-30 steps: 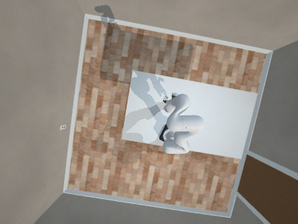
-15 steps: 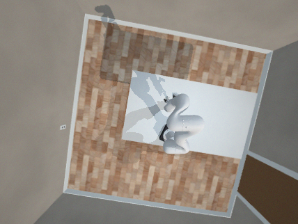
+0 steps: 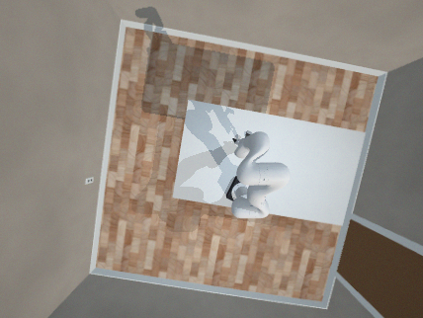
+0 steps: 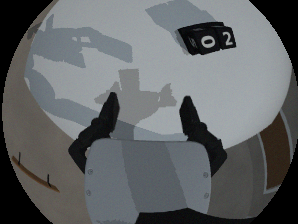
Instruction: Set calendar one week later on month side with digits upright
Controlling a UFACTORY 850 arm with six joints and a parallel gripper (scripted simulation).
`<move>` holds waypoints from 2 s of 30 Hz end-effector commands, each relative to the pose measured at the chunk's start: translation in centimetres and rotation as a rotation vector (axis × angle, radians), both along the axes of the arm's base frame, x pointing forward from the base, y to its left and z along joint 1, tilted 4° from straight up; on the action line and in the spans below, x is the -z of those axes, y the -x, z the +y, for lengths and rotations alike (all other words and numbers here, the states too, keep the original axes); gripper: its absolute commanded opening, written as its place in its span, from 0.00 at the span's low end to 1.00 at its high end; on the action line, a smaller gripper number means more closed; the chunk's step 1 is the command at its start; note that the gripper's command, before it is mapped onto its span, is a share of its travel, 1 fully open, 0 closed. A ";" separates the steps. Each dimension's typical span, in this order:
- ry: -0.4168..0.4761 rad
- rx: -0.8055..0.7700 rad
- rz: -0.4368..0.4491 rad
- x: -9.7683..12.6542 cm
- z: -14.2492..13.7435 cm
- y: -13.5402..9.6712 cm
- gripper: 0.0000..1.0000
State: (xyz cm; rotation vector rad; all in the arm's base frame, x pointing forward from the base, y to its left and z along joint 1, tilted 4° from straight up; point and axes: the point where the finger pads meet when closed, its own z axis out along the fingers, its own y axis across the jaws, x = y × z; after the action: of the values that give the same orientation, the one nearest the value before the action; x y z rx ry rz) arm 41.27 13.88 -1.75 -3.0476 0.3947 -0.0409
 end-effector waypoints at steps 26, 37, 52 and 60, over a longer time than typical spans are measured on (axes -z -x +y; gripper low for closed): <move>-0.009 0.173 0.033 -0.1 0.2 -1.0 1.00; -0.009 0.173 0.033 -0.1 0.4 -2.6 1.00; -0.010 0.211 0.035 -0.1 0.5 -2.9 1.00; -0.013 0.347 0.044 -0.1 0.5 -3.3 1.00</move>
State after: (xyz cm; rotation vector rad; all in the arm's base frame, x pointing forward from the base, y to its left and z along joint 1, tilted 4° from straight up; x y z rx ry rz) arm 44.32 14.35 -1.67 -2.9290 0.8660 -0.0427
